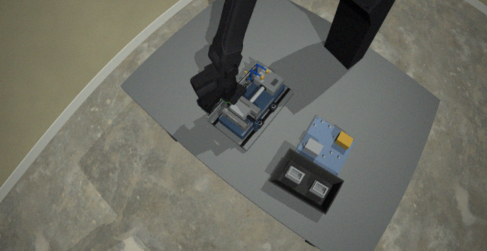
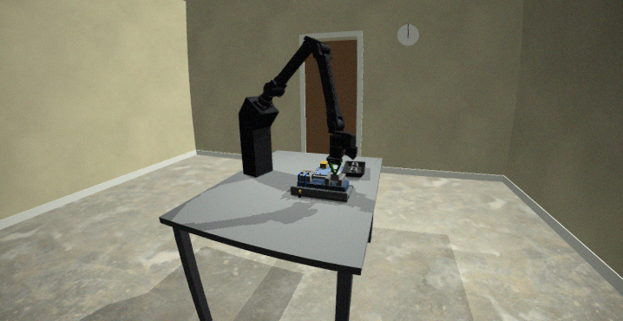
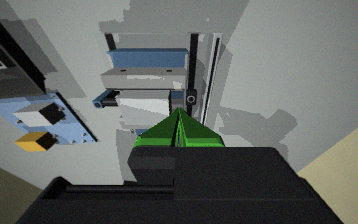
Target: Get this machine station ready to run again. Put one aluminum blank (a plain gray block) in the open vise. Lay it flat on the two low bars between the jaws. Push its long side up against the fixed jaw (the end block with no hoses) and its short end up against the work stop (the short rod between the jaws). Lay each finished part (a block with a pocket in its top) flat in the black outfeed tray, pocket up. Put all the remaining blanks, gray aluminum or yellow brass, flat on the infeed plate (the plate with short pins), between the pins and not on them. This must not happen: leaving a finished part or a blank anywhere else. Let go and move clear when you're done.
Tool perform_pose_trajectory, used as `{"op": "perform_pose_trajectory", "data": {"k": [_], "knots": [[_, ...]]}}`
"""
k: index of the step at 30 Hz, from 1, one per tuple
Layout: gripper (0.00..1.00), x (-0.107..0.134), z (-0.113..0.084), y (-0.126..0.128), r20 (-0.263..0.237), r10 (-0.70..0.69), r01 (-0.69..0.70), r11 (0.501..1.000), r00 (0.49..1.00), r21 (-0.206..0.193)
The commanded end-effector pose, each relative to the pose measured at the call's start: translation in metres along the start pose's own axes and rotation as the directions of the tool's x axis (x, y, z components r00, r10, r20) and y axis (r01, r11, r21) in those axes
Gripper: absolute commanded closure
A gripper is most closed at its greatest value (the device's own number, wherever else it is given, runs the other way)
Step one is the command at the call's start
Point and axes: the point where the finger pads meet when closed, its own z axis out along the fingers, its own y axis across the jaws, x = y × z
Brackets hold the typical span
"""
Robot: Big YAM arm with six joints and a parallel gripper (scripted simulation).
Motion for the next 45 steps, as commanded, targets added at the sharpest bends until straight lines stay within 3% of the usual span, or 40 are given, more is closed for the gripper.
{"op": "perform_pose_trajectory", "data": {"k": [1, 45], "knots": [[1.00, 0.0020, 0.0014, -0.0099, -0.004, 0.012, -0.012, 1.000, 1.000, 0.010], [1.00, -0.0017, -0.0044, -0.0119, 0.016, 0.004, -0.005, 1.000, 1.000, 0.015]]}}
